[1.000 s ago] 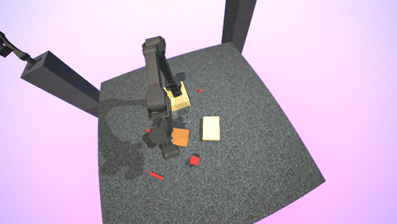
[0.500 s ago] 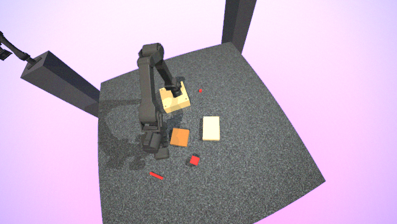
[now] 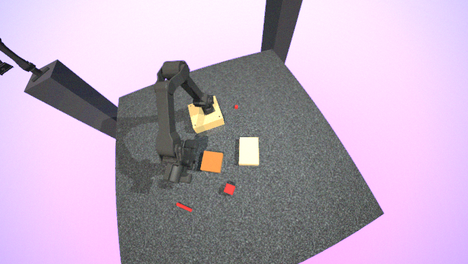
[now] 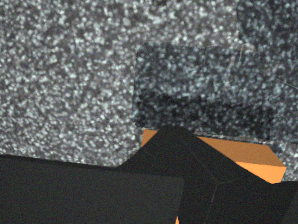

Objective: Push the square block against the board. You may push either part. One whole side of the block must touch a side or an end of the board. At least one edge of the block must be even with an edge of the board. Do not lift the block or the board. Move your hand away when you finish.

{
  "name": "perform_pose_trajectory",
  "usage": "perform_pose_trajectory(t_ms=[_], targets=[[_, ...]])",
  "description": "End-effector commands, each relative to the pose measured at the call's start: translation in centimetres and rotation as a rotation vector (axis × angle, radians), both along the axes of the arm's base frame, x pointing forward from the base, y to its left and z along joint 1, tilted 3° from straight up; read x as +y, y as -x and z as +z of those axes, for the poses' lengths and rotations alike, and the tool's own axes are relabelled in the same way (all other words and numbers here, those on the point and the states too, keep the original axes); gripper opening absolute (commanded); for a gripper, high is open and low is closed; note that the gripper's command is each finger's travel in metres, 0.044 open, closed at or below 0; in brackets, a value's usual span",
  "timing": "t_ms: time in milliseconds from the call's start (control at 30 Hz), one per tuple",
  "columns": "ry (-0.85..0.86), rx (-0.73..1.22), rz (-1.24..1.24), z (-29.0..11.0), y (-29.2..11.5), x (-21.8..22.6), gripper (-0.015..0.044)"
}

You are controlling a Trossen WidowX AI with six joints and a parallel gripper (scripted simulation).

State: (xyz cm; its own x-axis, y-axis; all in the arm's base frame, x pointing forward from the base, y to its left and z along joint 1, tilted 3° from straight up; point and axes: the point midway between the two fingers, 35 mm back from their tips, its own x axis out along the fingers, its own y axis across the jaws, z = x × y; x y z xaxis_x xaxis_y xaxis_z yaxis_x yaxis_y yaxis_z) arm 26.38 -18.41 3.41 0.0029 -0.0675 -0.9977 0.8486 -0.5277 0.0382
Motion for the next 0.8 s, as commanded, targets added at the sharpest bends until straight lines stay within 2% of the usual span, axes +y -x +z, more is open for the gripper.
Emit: perform_pose_trajectory(t_ms=[0, 67, 167, 233, 767], targets=[[-0.023, 0.007, -0.032, -0.2, 0.1, 0.0, 0.0], [-0.023, 0.007, -0.032, -0.5, 0.1, 0.0, 0.0], [-0.022, 0.008, -0.032, -4.5, 0.1, -0.2, 0.0], [-0.022, 0.009, -0.032, -5.6, 0.2, -0.2, 0.0], [-0.023, 0.008, -0.032, -5.7, -0.5, 0.5, 0.0]])
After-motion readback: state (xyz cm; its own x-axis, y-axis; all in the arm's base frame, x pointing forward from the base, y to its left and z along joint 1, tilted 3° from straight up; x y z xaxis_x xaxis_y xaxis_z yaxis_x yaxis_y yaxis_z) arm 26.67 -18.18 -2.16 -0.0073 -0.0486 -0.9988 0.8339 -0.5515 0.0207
